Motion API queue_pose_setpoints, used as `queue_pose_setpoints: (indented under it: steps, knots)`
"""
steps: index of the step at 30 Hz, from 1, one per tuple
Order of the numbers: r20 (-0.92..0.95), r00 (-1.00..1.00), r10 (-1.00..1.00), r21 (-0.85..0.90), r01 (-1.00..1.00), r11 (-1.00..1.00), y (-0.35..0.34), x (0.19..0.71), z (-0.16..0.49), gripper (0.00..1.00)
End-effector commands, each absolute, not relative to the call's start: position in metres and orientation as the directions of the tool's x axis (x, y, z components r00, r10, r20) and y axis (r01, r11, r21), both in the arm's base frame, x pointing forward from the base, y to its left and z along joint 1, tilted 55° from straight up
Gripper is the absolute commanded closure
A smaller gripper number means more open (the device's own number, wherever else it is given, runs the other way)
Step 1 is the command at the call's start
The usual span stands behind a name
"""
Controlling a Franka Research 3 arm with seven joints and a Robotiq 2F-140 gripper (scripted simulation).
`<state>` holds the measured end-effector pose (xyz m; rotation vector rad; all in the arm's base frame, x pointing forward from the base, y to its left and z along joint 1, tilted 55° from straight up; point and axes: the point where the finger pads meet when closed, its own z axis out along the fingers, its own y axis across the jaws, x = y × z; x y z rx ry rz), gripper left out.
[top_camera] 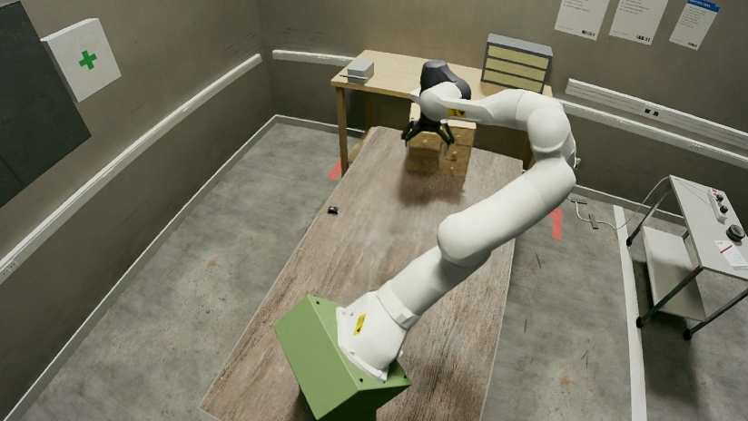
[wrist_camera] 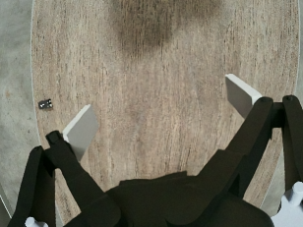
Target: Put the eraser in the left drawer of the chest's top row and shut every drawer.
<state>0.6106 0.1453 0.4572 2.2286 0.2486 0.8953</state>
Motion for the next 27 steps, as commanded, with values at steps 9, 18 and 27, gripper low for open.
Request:
queue_pose_setpoints:
  steps: [9,18,27]
  knots:
    - [0.705,0.458,0.542,0.650,-0.112,-0.752,0.143,0.661,0.461,0.00]
    - [0.749,0.266,0.607,0.650,-0.113,-0.752,0.137,0.689,0.459,0.00]
    - [0.760,0.063,0.647,0.649,-0.113,-0.752,0.132,0.716,0.457,0.00]
